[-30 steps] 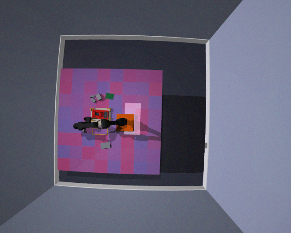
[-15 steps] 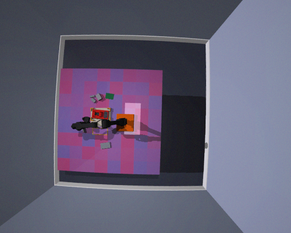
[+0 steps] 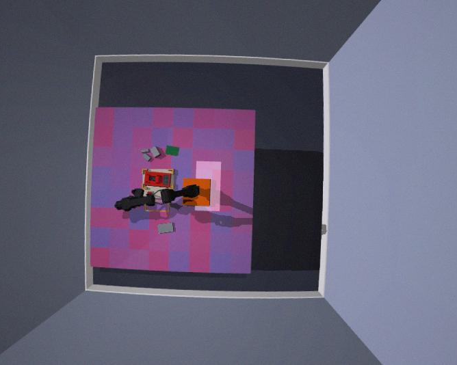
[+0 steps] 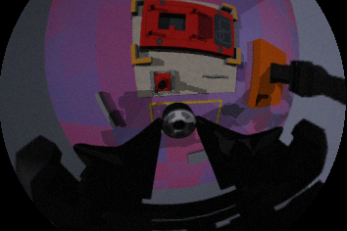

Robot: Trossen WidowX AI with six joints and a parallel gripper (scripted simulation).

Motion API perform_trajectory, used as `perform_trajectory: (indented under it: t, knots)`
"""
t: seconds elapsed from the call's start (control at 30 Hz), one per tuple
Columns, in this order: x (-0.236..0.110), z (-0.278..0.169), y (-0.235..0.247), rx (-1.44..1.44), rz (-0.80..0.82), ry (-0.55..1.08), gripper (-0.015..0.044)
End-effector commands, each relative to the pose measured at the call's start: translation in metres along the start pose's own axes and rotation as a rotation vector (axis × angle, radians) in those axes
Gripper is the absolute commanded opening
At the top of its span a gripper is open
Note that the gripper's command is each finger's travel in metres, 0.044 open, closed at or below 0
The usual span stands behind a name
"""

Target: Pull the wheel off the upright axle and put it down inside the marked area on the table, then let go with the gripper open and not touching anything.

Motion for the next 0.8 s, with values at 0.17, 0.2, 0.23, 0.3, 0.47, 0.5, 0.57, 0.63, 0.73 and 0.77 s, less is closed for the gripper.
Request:
perform_trajectory:
  t: [0.17, 0.2, 0.23, 0.3, 0.47, 0.5, 0.57, 0.63, 0.73, 0.77]
  knots:
    - [-0.007, -0.030, -0.026, -0.003, 0.014, 0.008, 0.0000]
    - [-0.007, -0.033, -0.028, -0.004, 0.015, 0.008, 0.0000]
    - [-0.007, -0.036, -0.031, -0.004, 0.015, 0.008, 0.0000]
    - [-0.007, -0.041, -0.036, -0.004, 0.015, 0.009, 0.0000]
    - [-0.008, -0.050, -0.045, 0.003, 0.014, 0.013, 0.0000]
    - [-0.008, -0.050, -0.045, 0.003, 0.014, 0.013, 0.0000]
    - [-0.007, -0.050, -0.045, 0.003, 0.014, 0.013, 0.0000]
    - [-0.003, -0.050, -0.045, 0.003, 0.014, 0.013, 0.0000]
    - [0.004, -0.050, -0.044, 0.003, 0.014, 0.013, 0.0000]
    - [0.007, -0.050, -0.044, 0.003, 0.014, 0.013, 0.0000]
Point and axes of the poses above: the point midway between the two fingers, 35 mm back from their tips, its own x axis out along the fingers, its own y axis across the jaws, z = x × y, the point moved 7 cm from there along -x, back along the fingers, and after that the axes turned 5 degrees about x, right-handed, at the moved point
